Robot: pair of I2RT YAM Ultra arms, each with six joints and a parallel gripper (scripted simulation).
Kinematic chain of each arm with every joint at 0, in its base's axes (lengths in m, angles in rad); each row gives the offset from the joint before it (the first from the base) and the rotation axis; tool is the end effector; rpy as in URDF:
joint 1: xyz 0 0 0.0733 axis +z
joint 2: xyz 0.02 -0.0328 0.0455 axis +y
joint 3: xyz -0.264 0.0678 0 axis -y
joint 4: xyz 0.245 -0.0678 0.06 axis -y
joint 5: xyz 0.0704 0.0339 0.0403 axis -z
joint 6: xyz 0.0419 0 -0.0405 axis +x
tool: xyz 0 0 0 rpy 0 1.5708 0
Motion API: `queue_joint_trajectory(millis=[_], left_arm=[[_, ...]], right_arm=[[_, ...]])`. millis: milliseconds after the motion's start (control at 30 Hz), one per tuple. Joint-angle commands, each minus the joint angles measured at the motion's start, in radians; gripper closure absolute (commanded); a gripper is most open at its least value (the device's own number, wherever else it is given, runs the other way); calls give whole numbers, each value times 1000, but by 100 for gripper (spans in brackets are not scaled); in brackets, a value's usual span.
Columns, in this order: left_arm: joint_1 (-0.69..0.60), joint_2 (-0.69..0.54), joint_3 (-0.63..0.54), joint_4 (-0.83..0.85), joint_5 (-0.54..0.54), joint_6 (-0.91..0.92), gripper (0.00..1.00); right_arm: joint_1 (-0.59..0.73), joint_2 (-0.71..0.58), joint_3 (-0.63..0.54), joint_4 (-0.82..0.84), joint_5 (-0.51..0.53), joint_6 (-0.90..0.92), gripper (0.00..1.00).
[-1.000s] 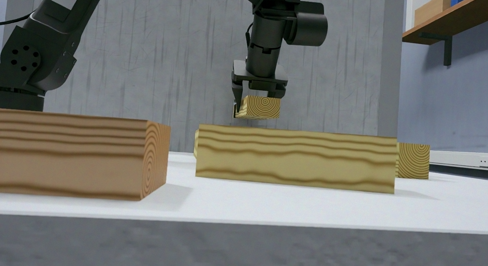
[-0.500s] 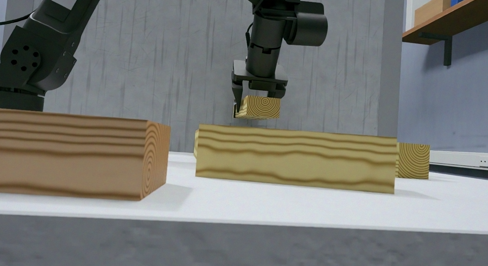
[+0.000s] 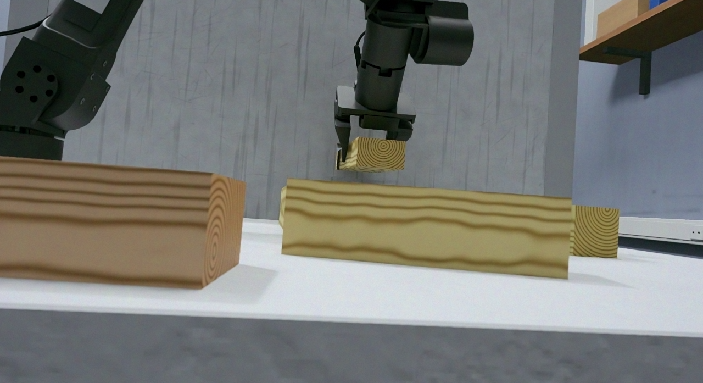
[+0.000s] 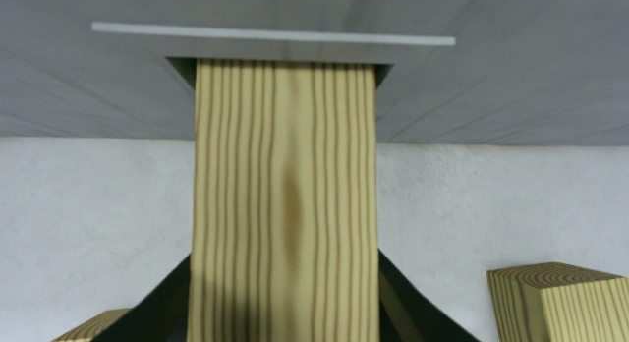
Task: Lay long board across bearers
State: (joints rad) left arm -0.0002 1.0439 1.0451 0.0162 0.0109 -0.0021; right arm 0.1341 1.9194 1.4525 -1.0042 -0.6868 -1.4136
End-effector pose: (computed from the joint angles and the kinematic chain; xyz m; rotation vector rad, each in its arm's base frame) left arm 0.2445 0.0006 0.4090 0.0071 1.5534 -0.0103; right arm 0.3590 0.0764 0.2079 -1.8332 1.8103 0.6622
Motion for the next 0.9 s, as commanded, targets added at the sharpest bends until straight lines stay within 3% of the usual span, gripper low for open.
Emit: queue_joint_trajectory(millis=[0, 867], left_arm=[[11, -10, 39, -7, 9, -9, 27], [11, -9, 35, -7, 9, -9, 27]], right_arm=[[-26, -38, 31, -46, -16, -30, 100], [-134, 2, 63, -157, -24, -168, 100]])
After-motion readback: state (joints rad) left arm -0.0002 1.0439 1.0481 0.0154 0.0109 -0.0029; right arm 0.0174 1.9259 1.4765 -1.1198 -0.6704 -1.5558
